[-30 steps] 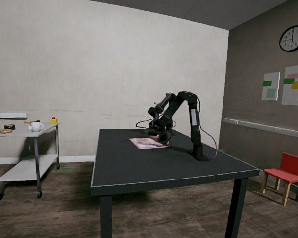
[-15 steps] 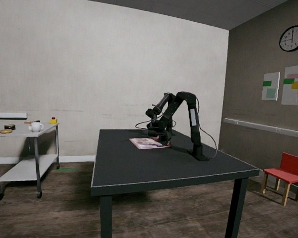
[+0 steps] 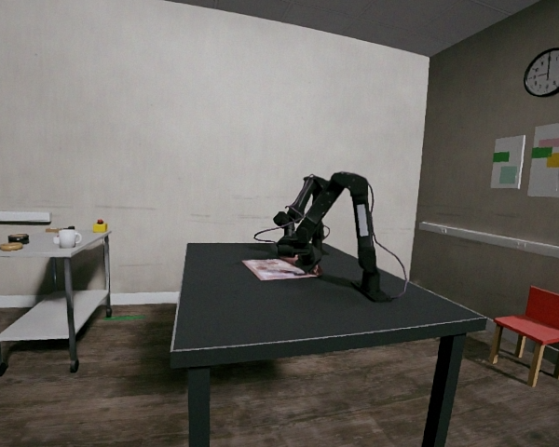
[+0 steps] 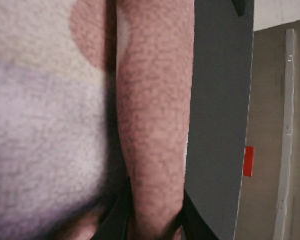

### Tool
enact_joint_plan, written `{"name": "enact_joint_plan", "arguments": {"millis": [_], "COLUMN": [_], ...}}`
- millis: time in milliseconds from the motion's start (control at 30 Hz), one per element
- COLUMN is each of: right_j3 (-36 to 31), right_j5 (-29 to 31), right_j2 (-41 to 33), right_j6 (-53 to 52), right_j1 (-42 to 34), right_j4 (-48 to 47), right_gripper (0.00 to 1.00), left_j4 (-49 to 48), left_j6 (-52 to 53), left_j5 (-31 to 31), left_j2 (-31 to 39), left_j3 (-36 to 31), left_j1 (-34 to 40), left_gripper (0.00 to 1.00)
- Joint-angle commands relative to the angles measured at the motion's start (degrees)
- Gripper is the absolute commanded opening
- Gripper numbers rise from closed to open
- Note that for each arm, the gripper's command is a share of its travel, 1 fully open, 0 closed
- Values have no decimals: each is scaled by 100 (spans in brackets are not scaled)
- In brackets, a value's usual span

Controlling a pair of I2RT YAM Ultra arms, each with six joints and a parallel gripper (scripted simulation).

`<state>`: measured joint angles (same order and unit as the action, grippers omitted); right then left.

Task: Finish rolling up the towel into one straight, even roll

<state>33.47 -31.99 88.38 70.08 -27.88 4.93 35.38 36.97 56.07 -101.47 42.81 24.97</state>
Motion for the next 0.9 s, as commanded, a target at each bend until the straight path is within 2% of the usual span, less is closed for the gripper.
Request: {"name": "enact_joint_plan", "arguments": {"millis": [0, 67, 367, 500, 867], "right_j3": [55, 55, 56, 56, 56], "right_j5": [26, 26, 27, 27, 27], "right_j2": [72, 72, 78, 79, 79], "right_j6": [-69, -69, -71, -71, -72], "right_j1": [-59, -59, -61, -61, -61], "right_j4": [-218, -218, -225, -226, -226], "right_gripper": [85, 85, 47, 43, 40], "left_j4": [24, 24, 24, 24, 24], "left_j6": [71, 71, 71, 71, 71], "left_j5": [-8, -8, -8, -8, -8], "left_j2": [-103, -103, -103, -103, -103], "left_j3": [32, 32, 32, 32, 32], "left_j1": [-36, -36, -36, -36, -36], "left_gripper": [28, 28, 28, 28, 28]}}
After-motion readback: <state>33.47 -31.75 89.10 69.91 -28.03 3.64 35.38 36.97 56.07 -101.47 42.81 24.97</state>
